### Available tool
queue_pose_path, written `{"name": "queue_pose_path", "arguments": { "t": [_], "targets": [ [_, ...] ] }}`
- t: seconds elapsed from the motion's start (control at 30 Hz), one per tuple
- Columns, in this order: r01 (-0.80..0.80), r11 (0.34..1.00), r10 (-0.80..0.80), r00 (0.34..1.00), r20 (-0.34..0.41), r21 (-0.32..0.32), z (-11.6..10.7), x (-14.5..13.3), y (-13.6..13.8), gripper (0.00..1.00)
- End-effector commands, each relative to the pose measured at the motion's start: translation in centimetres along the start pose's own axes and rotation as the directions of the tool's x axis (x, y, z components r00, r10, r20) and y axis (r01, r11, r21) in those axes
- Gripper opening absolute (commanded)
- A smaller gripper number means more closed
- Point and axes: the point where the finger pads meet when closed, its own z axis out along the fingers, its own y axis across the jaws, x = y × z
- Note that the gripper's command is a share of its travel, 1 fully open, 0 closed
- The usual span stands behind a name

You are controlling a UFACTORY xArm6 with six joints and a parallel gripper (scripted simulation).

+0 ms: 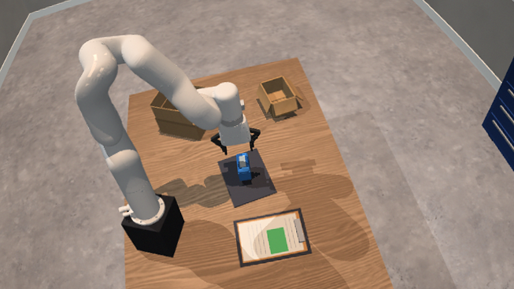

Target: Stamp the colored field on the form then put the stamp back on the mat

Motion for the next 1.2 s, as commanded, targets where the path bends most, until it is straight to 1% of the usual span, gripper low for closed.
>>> {"name": "queue_pose_path", "arguments": {
  "t": [0.0, 0.07, 0.3, 0.53, 0.73, 0.83, 0.93, 1.03, 1.1, 1.13, 1.17],
  "targets": [
    [0.000, 1.000, 0.000, 1.000, -0.004, -0.005, -2.9, 0.1, 0.2, 1.00],
    [0.000, 1.000, 0.000, 1.000, -0.003, -0.006, -3.9, 0.1, 0.1, 1.00],
    [0.003, 1.000, -0.003, 1.000, -0.002, -0.006, -3.9, 0.0, 0.1, 1.00],
    [0.051, 0.999, -0.051, 0.999, -0.001, -0.006, -4.0, -0.4, 0.8, 1.00],
    [0.219, 0.976, -0.219, 0.976, 0.002, -0.005, -4.2, -2.0, 3.3, 1.00],
    [0.346, 0.938, -0.346, 0.938, 0.004, -0.004, -4.3, -3.4, 5.1, 1.00],
    [0.486, 0.874, -0.486, 0.874, 0.005, -0.003, -4.3, -5.3, 7.2, 1.00],
    [0.580, 0.815, -0.580, 0.815, 0.013, -0.003, -4.4, -7.6, 9.4, 1.00],
    [0.580, 0.815, -0.580, 0.815, 0.013, -0.003, -4.4, -7.6, 9.4, 1.00],
    [0.668, 0.744, -0.668, 0.744, 0.008, -0.001, -4.4, -8.5, 10.1, 1.00],
    [0.693, 0.721, -0.693, 0.721, 0.014, -0.001, -4.4, -9.4, 10.8, 1.00]
  ]
}}
